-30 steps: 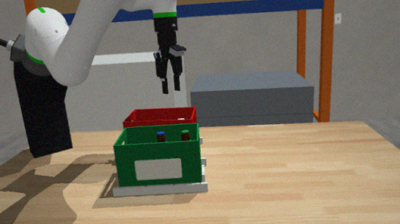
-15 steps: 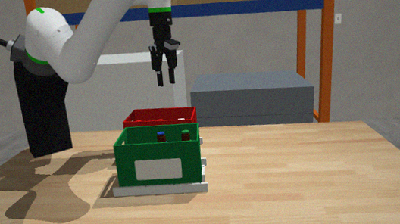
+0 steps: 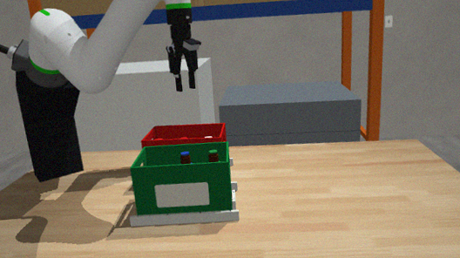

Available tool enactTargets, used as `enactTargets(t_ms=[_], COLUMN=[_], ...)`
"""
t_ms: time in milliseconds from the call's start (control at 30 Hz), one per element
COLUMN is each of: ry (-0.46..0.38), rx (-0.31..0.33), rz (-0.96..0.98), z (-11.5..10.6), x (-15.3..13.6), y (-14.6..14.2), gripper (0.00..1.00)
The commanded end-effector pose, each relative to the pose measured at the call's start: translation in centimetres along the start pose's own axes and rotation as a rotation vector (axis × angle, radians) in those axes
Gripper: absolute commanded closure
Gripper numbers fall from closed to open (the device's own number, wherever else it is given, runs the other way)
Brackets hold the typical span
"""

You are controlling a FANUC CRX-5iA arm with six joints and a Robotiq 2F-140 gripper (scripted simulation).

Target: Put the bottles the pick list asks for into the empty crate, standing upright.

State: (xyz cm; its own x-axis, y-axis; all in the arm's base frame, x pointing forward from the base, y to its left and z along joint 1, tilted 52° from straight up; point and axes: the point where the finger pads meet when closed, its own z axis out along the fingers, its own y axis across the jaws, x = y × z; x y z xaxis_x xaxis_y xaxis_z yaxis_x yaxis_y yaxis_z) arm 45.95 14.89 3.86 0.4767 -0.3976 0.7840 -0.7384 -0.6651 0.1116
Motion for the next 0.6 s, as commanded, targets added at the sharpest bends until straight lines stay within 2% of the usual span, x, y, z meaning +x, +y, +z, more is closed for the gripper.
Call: enactTargets(t_ms=[0,567], ry=[0.000,0.000], rx=[0.001,0.001], rz=[0.000,0.000], z=[-0.5,-2.9], x=[-1.2,-7.8], y=[-0.6,-3.2], gripper=[0.56,0.56])
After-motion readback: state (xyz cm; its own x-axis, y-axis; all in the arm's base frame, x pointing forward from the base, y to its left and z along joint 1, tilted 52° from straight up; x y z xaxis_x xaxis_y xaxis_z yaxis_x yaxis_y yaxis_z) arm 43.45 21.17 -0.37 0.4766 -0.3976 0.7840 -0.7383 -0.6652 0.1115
